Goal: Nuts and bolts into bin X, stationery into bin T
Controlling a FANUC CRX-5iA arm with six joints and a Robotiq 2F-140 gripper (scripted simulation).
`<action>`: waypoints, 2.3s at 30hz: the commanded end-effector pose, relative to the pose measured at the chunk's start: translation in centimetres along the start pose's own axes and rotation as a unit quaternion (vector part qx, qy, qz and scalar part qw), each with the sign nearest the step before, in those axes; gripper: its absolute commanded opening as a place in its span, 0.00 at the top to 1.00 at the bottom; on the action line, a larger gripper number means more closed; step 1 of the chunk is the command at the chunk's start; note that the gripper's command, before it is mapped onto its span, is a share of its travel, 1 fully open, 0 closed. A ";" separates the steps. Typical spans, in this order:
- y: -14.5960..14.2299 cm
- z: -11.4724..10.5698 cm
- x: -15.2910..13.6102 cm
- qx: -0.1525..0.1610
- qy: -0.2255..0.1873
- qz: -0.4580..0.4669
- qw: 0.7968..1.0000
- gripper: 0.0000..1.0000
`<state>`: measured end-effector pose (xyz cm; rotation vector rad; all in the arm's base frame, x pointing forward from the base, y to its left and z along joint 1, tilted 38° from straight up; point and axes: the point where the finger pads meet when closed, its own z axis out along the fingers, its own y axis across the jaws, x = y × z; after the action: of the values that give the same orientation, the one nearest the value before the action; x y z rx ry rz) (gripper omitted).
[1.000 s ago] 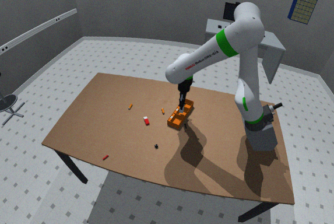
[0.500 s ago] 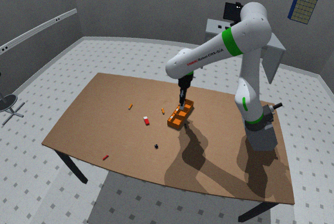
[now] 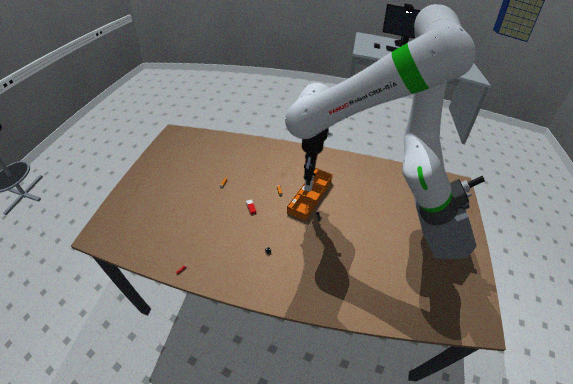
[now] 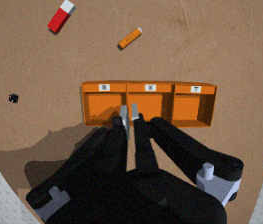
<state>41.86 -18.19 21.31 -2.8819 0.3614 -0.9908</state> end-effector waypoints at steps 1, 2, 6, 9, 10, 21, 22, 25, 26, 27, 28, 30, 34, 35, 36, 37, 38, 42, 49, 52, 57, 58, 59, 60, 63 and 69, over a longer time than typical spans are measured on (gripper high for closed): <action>-1.6 0.0 0.3 -0.005 0.000 0.001 1.000 0.85; -1.6 0.0 0.3 -0.005 0.000 0.001 1.000 0.85; -3.5 0.0 0.7 -0.005 0.000 0.001 1.000 0.85; -4.9 0.0 1.0 -0.005 0.000 0.001 1.000 0.85; -4.9 0.0 1.0 -0.005 0.000 0.001 1.000 0.85; -4.9 1.6 1.0 -0.005 0.000 0.001 1.000 0.85; -4.9 1.9 1.0 -0.005 0.000 0.001 1.000 0.85; -4.9 2.7 1.0 -0.005 0.000 0.001 1.000 0.85; -4.9 3.0 1.0 -0.005 0.000 0.001 1.000 0.85; -4.9 3.2 1.0 -0.005 0.000 0.001 1.000 0.85; -4.9 3.5 1.0 -0.005 0.000 0.001 1.000 0.85; -4.9 4.0 1.0 -0.005 0.000 0.001 1.000 0.85; -4.9 5.1 1.0 -0.005 0.000 0.001 1.000 0.85; -4.9 5.1 1.0 -0.005 0.000 0.001 1.000 0.85; -4.9 5.1 1.0 -0.005 0.000 0.001 1.000 0.85; -4.8 5.4 1.0 -0.005 0.000 0.001 1.000 0.85; -4.8 5.6 1.0 -0.005 0.000 0.001 1.000 0.85; -4.8 6.0 1.0 -0.005 0.000 0.001 1.000 0.85; -4.8 6.0 1.0 -0.005 0.000 0.001 1.000 0.85; -4.8 6.0 1.0 -0.005 0.000 0.001 1.000 0.85; -4.8 6.0 1.0 -0.005 0.000 0.001 1.000 0.85; -4.8 6.0 1.0 -0.005 0.000 0.001 1.000 0.85; -4.8 6.0 1.0 -0.005 0.000 0.001 1.000 0.85; -4.8 6.0 1.0 -0.005 0.000 0.001 1.000 0.85; -4.8 6.0 1.0 -0.005 0.000 0.001 1.000 0.85; -4.8 6.0 1.0 -0.005 0.000 0.001 1.000 0.85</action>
<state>47.28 -13.78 17.88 -2.8899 0.3700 -0.9903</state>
